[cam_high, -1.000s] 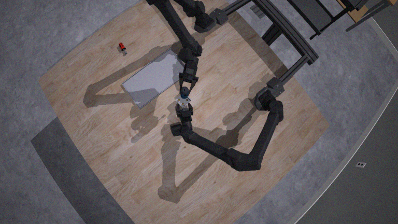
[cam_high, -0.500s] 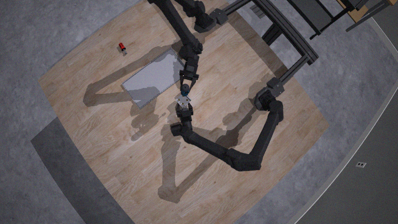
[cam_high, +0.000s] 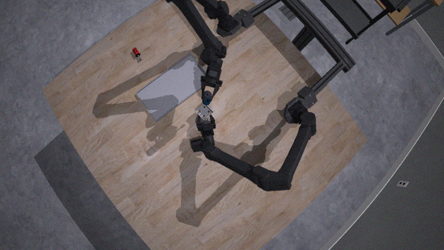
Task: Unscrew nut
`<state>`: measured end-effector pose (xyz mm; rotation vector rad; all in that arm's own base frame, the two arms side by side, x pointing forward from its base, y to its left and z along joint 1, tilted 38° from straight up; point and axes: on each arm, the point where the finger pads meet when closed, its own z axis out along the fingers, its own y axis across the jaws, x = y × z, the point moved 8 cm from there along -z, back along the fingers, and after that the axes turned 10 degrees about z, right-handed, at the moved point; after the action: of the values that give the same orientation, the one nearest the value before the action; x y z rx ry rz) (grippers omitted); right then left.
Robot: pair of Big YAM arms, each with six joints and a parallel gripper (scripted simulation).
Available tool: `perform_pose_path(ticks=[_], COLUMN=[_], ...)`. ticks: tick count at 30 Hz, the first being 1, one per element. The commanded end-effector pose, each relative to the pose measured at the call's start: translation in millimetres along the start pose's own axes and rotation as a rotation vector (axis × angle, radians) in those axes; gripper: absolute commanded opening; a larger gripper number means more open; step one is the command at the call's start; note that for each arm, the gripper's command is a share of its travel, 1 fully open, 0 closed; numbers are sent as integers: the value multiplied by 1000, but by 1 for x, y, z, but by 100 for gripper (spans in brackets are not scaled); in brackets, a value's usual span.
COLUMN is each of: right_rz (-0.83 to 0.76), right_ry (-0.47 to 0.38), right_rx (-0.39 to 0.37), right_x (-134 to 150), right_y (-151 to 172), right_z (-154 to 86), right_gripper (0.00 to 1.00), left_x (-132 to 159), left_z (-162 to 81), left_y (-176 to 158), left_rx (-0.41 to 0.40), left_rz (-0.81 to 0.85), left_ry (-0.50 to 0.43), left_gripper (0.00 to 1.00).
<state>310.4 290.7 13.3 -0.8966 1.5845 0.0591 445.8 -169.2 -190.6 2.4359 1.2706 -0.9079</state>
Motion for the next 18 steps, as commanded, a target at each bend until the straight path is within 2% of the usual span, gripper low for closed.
perform_pose_path(ticks=[1,6,8,11,13,18], right_rz=[29,28,36,37,29,29], right_ry=[-90,-87,-116,-119,-87,-89], right_rx=[0,-1,9,11,-2,0], right_x=[-27,-26,-35,-37,-26,-26], right_y=[4,4,4,3,4,4], right_z=[-4,-11,-1,0,-14,-19], right_gripper=[42,42,42,42,42,42], left_x=[-14,-14,-14,-14,-14,-14], left_z=[8,8,8,8,8,8], left_y=[6,6,6,6,6,6], left_rx=[16,16,16,16,16,16], left_rz=[32,32,32,32,32,32], left_ry=[5,5,5,5,5,5], left_gripper=[59,59,59,59,59,59])
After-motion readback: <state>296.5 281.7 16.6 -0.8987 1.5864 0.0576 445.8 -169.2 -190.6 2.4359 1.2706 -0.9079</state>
